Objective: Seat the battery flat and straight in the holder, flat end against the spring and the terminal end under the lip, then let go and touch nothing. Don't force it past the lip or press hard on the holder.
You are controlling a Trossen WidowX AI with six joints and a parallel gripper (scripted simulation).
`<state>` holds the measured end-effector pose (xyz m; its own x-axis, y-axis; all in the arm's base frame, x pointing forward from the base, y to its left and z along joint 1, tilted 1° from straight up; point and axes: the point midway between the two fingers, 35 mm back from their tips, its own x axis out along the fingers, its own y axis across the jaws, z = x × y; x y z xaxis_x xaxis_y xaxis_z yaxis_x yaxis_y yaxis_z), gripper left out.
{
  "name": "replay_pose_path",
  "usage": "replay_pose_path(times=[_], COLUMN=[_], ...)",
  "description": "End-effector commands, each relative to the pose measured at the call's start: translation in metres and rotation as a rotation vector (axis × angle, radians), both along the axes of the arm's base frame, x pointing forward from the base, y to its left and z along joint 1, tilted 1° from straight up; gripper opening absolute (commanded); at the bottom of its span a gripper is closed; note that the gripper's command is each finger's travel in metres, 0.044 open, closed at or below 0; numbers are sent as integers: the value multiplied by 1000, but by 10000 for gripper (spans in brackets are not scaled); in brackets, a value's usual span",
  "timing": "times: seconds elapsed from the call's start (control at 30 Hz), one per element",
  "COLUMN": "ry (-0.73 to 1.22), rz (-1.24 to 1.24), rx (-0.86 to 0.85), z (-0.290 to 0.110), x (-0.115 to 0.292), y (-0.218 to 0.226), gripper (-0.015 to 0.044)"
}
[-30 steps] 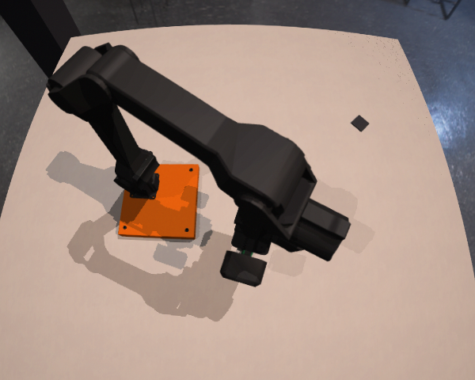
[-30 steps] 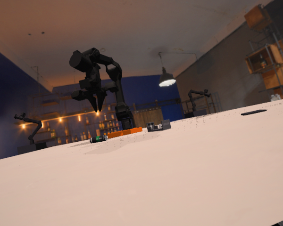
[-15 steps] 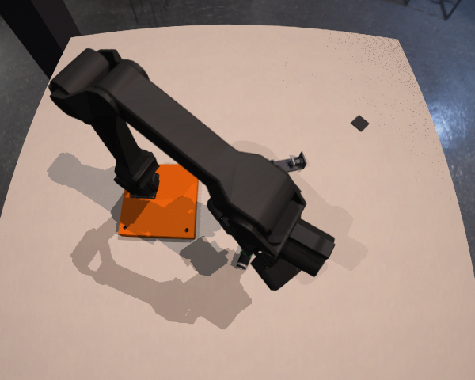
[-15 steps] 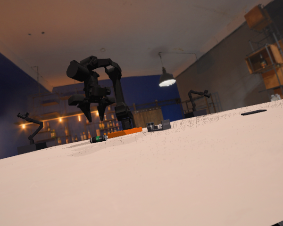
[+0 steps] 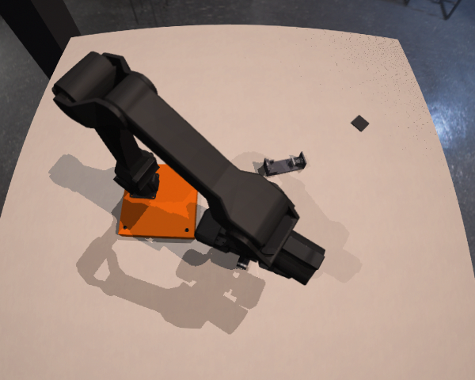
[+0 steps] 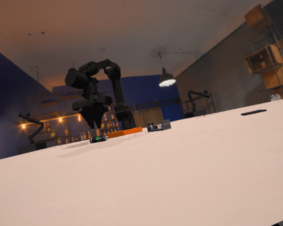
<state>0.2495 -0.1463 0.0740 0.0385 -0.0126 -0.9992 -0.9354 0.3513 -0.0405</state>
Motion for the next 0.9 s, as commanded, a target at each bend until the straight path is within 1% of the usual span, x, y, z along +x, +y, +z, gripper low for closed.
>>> replay_pose_path(times=[0.0,0.87], ry=[4,4], rz=[10,10], rx=[1,2], z=[-5,-47], x=[0,1], y=[0,-1], gripper=[239,239])
